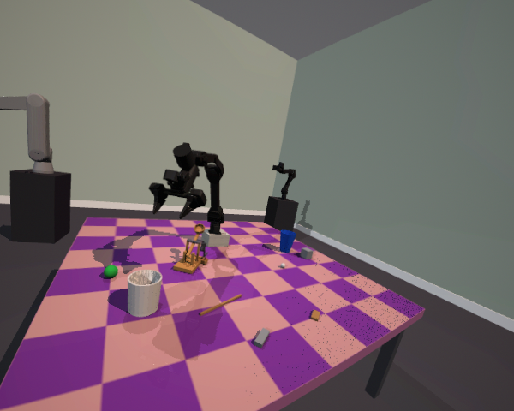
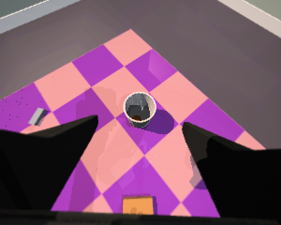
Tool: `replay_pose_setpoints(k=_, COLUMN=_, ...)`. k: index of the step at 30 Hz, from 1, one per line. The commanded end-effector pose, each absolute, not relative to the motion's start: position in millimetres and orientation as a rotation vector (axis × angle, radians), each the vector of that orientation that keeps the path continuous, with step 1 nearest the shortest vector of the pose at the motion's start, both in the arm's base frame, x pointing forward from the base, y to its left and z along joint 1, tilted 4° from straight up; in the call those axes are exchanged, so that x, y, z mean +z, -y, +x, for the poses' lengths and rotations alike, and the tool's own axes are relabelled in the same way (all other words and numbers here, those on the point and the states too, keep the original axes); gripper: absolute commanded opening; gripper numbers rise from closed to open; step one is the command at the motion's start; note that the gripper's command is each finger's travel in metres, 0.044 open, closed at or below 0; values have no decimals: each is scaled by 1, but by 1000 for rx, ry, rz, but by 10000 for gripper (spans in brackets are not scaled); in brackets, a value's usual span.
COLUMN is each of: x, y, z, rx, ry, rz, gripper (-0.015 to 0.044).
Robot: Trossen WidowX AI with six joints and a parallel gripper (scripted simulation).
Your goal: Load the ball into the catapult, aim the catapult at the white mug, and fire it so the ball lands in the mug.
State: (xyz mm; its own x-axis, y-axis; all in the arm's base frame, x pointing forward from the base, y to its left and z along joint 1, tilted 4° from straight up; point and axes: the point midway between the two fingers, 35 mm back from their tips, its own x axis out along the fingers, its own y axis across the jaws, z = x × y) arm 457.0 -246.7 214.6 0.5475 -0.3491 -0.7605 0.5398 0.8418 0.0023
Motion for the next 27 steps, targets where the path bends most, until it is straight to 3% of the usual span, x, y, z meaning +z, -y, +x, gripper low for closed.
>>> replay_pose_setpoints(k=1, x=223, y=248, z=459, rx=-531, ry=-810, rz=259, gripper=440)
replay_pose_setpoints(k=27, x=219, y=248, z=459, rx=-533, ry=-821, rz=255, gripper=440)
